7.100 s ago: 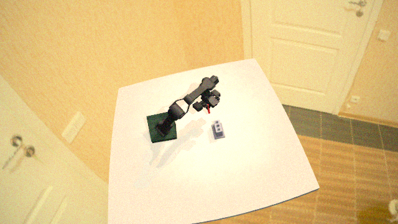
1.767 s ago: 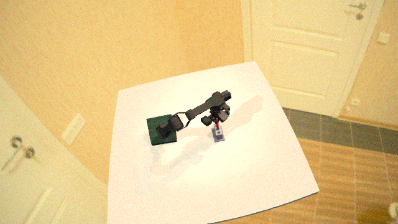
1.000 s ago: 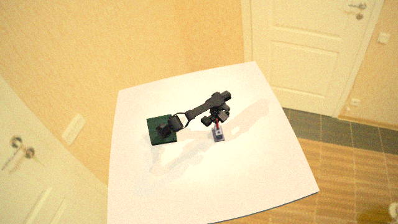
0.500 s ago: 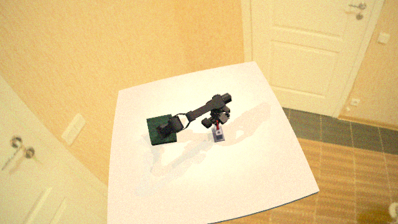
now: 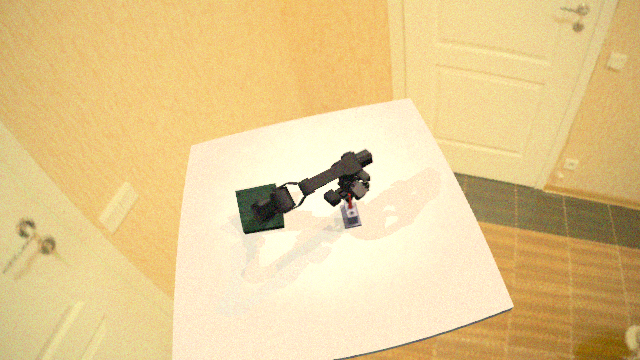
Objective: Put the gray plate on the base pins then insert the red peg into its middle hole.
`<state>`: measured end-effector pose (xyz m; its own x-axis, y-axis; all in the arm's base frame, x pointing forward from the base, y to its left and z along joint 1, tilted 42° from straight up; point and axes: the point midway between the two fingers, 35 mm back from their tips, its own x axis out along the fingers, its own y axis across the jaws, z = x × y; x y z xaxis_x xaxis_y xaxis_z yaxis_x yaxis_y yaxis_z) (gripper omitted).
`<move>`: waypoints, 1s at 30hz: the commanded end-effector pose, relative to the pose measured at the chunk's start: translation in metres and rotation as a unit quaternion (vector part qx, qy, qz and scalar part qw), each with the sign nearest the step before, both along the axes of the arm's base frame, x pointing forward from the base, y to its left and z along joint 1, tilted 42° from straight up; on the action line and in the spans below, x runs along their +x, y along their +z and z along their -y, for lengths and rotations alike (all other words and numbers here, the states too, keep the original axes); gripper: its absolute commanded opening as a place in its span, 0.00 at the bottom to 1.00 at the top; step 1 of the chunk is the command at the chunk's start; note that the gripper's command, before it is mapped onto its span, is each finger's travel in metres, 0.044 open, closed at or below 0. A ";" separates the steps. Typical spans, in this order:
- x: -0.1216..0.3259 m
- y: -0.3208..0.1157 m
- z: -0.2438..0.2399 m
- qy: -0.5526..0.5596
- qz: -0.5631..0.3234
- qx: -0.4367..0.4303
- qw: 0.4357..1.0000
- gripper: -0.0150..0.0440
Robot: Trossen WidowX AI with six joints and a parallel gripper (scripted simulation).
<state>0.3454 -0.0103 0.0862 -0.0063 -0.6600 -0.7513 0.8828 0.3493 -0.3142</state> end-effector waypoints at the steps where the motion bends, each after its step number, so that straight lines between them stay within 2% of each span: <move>1: 0.000 0.000 0.000 0.000 0.000 0.000 1.000 0.25; 26: -0.002 -0.003 0.000 0.001 -0.001 0.000 1.000 0.25; 30: -0.002 -0.003 0.000 0.001 -0.001 0.000 1.000 0.43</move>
